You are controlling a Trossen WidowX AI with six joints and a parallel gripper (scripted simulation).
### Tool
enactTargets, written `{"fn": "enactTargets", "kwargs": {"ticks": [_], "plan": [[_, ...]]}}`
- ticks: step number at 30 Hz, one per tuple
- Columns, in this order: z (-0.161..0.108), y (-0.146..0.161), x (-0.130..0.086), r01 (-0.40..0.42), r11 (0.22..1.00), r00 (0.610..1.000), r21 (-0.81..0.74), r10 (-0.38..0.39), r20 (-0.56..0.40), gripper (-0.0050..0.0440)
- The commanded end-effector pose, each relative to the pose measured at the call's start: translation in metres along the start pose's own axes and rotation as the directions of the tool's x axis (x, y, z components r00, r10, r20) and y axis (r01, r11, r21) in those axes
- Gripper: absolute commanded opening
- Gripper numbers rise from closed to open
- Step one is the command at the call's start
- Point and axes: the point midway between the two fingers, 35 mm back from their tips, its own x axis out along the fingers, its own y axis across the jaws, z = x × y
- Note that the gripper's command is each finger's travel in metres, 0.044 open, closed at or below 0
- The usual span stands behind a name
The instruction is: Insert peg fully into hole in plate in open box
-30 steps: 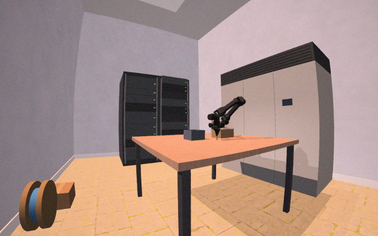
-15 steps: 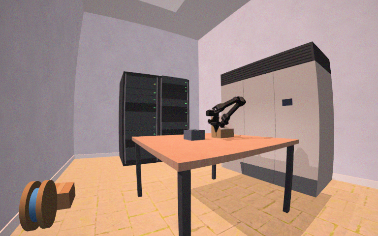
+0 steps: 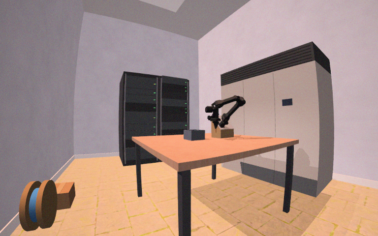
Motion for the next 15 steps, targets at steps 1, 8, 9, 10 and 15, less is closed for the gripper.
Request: {"fn": "enactTargets", "kwargs": {"ticks": [1,8,9,10,15], "plan": [[0.002,0.001,0.0,0.002,1.0,1.0,0.005,-0.002,-0.002,0.0],[0.019,0.008,-0.008,0.002,1.0,1.0,0.004,-0.002,0.0,0.0],[0.022,0.009,-0.01,0.002,1.0,1.0,0.003,-0.002,0.0,0.0],[0.025,0.009,-0.011,0.002,1.0,1.0,0.003,-0.002,0.0,0.0],[0.04,0.013,-0.017,0.001,1.0,1.0,0.002,-0.001,-0.001,0.0]]}}
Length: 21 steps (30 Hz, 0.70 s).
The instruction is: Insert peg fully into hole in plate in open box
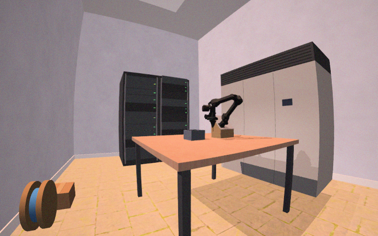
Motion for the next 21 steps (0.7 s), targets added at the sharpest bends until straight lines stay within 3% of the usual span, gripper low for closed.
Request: {"fn": "enactTargets", "kwargs": {"ticks": [1,21], "plan": [[0.015,0.004,-0.007,-0.002,1.0,1.0,-0.006,0.002,0.003,0.0],[0.063,0.006,-0.023,-0.009,1.0,1.0,-0.011,0.009,-0.006,0.0]]}}
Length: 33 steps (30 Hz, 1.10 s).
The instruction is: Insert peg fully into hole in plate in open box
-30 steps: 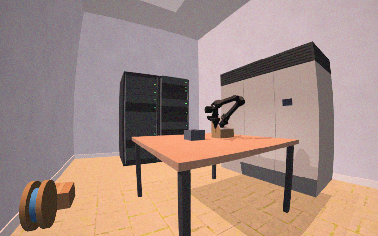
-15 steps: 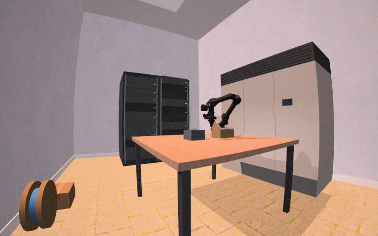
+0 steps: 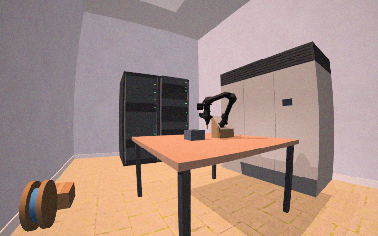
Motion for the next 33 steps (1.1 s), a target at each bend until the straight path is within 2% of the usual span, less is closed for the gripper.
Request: {"fn": "enactTargets", "kwargs": {"ticks": [1,17,33], "plan": [[0.011,0.0,-0.004,-0.001,1.0,1.0,-0.006,0.001,0.001,0.0],[0.042,0.004,-0.01,-0.004,1.0,1.0,-0.008,0.004,-0.002,0.0],[0.09,0.012,-0.011,-0.004,1.0,1.0,-0.008,0.004,-0.002,0.0]]}}
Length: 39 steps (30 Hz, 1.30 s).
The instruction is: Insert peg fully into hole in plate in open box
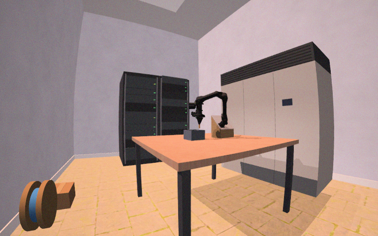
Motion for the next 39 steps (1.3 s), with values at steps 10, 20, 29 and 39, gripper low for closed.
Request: {"fn": "enactTargets", "kwargs": {"ticks": [10,20,29,39], "plan": [[0.04,0.002,0.0,-0.001,1.0,1.0,-0.004,0.001,0.004,0.0],[0.057,0.001,0.003,-0.001,1.0,1.0,-0.004,0.001,0.003,0.0],[0.057,0.002,0.028,-0.001,1.0,1.0,-0.004,0.001,0.003,0.0],[0.057,0.001,0.043,-0.001,1.0,1.0,-0.004,0.001,0.003,0.0]]}}
